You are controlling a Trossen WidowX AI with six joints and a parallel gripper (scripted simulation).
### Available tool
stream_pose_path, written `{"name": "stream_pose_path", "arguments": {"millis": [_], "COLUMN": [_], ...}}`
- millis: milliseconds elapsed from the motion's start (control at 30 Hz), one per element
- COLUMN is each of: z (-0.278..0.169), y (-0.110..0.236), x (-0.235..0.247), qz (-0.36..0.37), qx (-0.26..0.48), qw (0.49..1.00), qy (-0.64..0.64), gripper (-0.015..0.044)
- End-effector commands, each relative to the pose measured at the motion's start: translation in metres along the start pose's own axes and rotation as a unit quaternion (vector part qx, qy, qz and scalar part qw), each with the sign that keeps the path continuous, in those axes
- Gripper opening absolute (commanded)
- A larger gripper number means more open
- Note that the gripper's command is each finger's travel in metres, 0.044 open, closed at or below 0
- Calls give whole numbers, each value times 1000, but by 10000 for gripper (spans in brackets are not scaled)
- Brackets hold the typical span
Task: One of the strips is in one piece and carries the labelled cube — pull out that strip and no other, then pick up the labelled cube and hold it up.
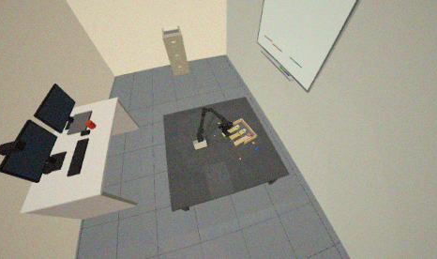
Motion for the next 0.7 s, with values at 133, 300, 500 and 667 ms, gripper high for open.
{"name": "stream_pose_path", "arguments": {"millis": [133, 300, 500, 667], "z": [-16, -23, -32, -40], "y": [-3, -3, -3, -3], "x": [-2, -3, -5, -6], "qz": [0, -1, -1, -1], "qx": [8, 8, 9, 9], "qw": [1000, 1000, 1000, 1000], "qy": [-2, -2, -2, -2], "gripper": [0, 0, 0, 0]}}
Point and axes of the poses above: the point midway between the two fingers, 35 mm back from their tips, its own y axis back along the fingers, its own x axis across the jaws, z = x × y, the point moved 10 cm from there along y, back along the fingers, and after that the axes turned 11 degrees about -y, right-handed, at the moved point
